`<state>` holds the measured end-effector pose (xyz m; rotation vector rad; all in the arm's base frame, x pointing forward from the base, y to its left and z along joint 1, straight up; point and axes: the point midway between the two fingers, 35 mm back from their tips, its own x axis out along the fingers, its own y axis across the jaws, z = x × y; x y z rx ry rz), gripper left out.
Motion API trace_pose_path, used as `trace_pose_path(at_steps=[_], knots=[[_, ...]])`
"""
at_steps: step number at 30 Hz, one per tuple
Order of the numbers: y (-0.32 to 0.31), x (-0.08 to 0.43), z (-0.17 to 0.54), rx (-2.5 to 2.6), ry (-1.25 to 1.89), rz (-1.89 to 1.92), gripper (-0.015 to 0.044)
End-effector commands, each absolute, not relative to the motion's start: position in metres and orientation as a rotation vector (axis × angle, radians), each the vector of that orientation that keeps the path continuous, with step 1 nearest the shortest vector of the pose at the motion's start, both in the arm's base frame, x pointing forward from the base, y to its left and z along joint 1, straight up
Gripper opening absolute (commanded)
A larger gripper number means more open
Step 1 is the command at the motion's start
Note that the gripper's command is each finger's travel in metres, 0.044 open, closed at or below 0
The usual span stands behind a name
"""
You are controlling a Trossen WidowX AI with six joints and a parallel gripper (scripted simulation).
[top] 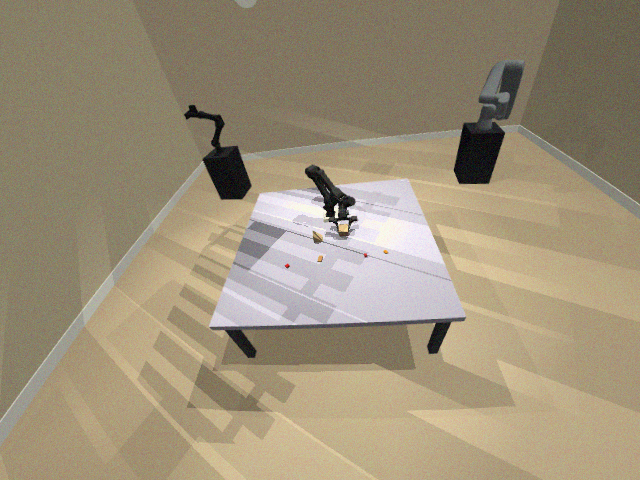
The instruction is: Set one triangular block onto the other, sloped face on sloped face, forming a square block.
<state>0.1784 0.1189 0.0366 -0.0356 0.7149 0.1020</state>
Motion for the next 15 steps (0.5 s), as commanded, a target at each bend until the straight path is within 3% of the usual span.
trace_pose_path(at_steps=[1, 13, 15], knots=[[0.1198, 0.1788, 0.0369, -0.041, 0.725, 0.106, 0.0105], [0.1198, 0.1788, 0.0369, -0.041, 0.725, 0.106, 0.042], [0.1198, 0.1788, 0.0369, -0.041, 0.725, 0.106, 0.044]])
